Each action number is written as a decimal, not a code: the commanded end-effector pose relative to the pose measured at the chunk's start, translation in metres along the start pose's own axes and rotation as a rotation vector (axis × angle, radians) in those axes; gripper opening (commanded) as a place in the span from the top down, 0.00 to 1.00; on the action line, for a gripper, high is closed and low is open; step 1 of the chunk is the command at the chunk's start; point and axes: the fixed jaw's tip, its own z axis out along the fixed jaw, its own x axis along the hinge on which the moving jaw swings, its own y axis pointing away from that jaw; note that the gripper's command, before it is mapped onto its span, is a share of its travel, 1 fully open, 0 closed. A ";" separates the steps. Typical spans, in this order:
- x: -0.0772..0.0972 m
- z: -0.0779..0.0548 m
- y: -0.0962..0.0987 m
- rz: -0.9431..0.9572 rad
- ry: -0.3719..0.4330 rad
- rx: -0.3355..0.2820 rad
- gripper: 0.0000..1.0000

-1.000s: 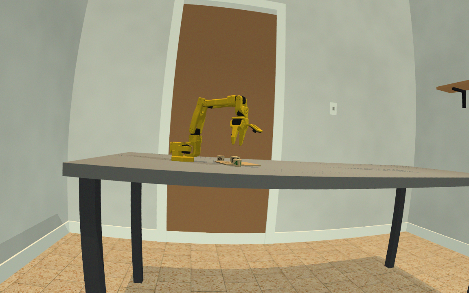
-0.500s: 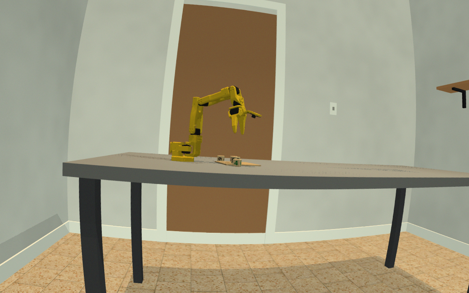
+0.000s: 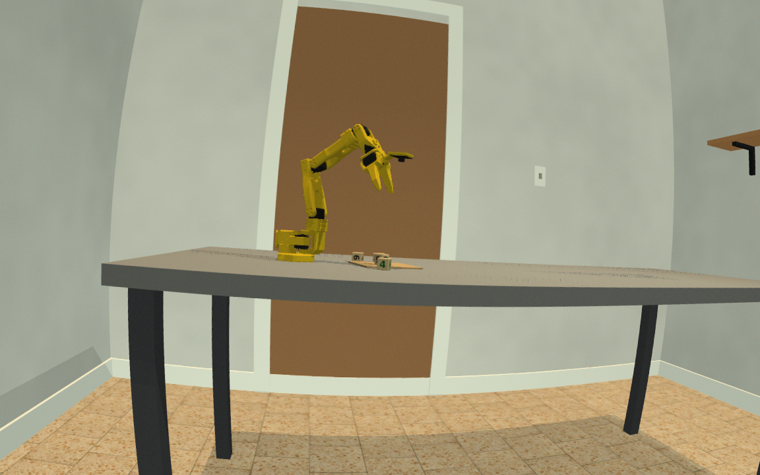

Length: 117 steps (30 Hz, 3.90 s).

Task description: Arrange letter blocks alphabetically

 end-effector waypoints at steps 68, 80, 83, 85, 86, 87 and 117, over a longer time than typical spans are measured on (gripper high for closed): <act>0.054 0.050 0.078 0.372 0.289 -0.023 0.68; 0.081 0.084 0.072 0.345 0.476 0.116 0.68; 0.083 0.086 0.072 0.343 0.489 0.126 0.68; 0.083 0.086 0.072 0.343 0.490 0.127 0.68; 0.083 0.086 0.072 0.343 0.490 0.127 0.68; 0.083 0.086 0.072 0.343 0.490 0.127 0.68; 0.074 0.081 0.076 0.350 0.444 0.092 0.68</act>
